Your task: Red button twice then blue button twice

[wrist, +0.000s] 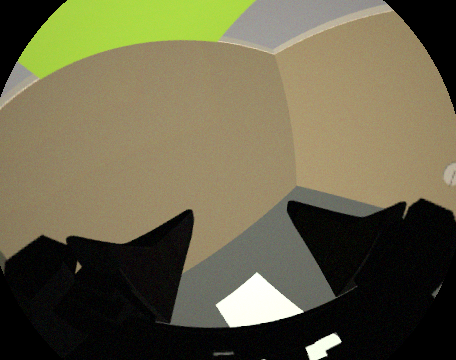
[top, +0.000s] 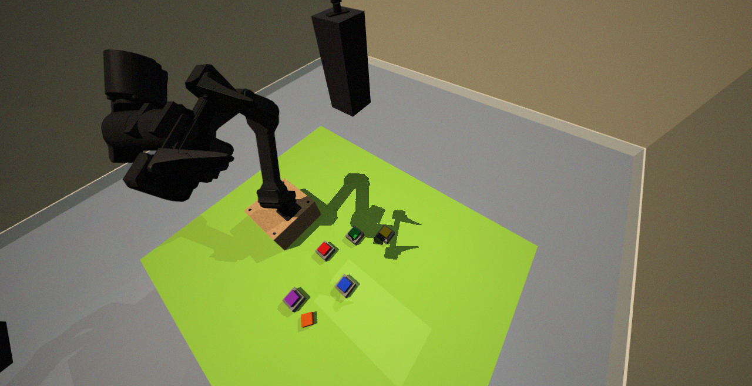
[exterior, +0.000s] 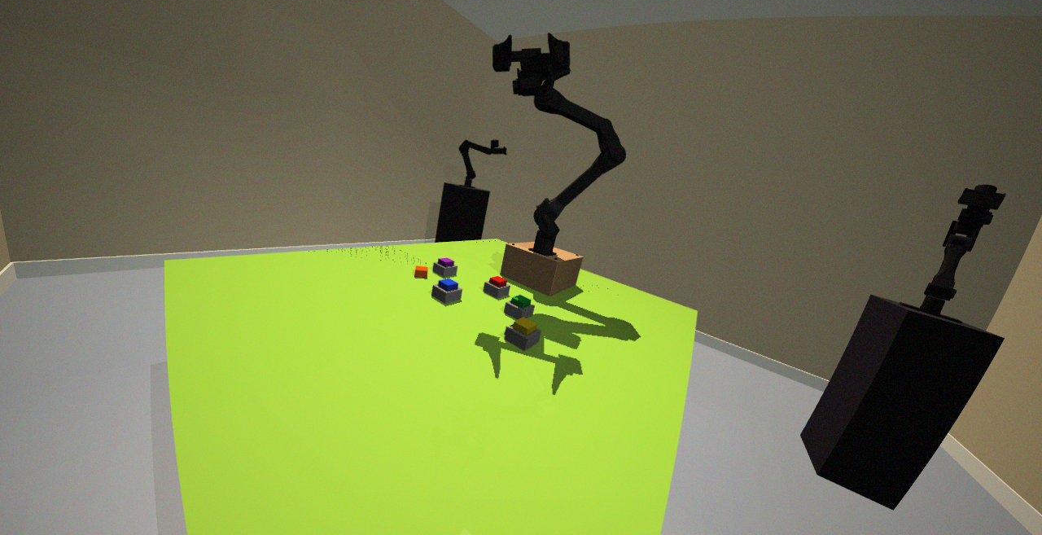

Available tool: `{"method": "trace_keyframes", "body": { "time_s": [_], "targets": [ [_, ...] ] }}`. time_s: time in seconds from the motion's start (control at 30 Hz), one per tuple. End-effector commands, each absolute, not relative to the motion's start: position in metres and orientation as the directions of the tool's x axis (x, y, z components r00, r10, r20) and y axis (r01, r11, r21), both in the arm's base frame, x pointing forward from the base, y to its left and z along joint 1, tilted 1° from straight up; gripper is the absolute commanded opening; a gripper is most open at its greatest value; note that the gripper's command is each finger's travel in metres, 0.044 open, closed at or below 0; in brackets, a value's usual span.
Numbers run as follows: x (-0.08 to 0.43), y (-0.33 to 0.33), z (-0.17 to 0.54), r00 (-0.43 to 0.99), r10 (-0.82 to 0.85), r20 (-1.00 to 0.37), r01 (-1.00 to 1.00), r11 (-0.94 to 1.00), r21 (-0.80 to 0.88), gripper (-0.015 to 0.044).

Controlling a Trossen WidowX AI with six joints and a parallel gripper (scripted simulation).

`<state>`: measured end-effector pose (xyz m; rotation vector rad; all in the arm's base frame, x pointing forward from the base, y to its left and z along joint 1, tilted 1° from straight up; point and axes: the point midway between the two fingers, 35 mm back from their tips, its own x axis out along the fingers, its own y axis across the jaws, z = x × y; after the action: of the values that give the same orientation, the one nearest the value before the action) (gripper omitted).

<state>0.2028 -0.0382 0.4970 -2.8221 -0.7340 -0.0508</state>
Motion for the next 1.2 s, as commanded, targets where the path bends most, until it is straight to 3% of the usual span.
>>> {"method": "trace_keyframes", "body": {
  "time_s": [0.0,0.07,0.13,0.33,0.53,0.77,1.0,1.17],
  "targets": [
    [0.205,-0.040,0.496,0.875,0.475,0.097,0.483,-0.841,-0.244,0.0400],
    [0.223,-0.054,0.487,0.884,0.446,0.143,0.451,-0.727,-0.518,0.0400],
    [0.253,-0.071,0.462,0.911,0.380,0.158,0.329,-0.442,-0.835,0.0400],
    [0.295,-0.086,0.403,0.958,0.280,0.054,0.034,0.074,-0.997,0.0400],
    [0.321,-0.082,0.325,0.962,0.215,-0.170,-0.260,0.515,-0.817,0.0400],
    [0.320,-0.060,0.223,0.837,0.186,-0.514,-0.414,0.829,-0.375,0.0400],
    [0.272,-0.030,0.125,0.512,0.150,-0.846,-0.274,0.962,0.005,0.0400],
    [0.211,-0.017,0.075,0.178,0.064,-0.982,-0.074,0.996,0.052,0.0400]
  ]
}}
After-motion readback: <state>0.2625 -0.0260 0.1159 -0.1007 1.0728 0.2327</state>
